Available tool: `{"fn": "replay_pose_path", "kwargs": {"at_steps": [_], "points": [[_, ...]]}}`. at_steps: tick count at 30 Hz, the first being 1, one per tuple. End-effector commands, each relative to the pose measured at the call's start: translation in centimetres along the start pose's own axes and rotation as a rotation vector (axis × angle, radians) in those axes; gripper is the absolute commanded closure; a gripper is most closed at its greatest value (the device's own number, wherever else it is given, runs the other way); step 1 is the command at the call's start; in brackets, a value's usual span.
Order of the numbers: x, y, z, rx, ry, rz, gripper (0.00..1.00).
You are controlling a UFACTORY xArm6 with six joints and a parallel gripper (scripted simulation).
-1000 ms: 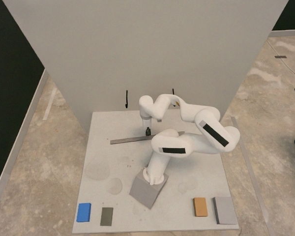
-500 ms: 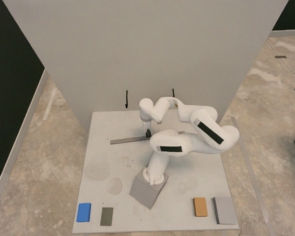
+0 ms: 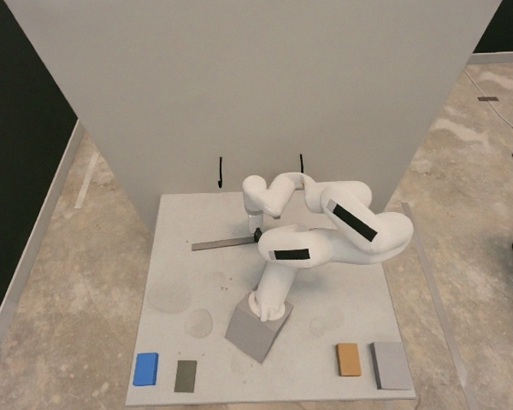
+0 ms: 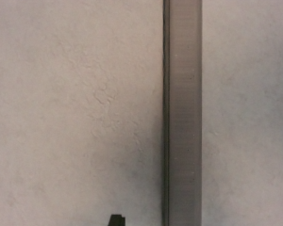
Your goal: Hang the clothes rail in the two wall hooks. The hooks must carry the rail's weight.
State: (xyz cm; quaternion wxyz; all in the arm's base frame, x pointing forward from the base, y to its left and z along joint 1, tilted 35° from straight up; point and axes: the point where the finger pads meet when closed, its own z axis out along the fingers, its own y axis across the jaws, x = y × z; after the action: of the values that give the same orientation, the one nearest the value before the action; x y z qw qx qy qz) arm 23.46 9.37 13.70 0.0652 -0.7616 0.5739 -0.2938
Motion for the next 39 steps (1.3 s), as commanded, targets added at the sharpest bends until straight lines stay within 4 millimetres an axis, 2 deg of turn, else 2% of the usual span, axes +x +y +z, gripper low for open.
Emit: {"fn": "replay_pose_path", "kwargs": {"at_steps": [1,12,39], "points": [[-0.1,-0.2,0.5,0.003,-0.002,0.001,0.00],[-0.1,-0.2,2.3,0.003,-0.002,0.001,0.00],[-0.1,-0.2,3.1,0.003,-0.001,0.001,0.00]]}}
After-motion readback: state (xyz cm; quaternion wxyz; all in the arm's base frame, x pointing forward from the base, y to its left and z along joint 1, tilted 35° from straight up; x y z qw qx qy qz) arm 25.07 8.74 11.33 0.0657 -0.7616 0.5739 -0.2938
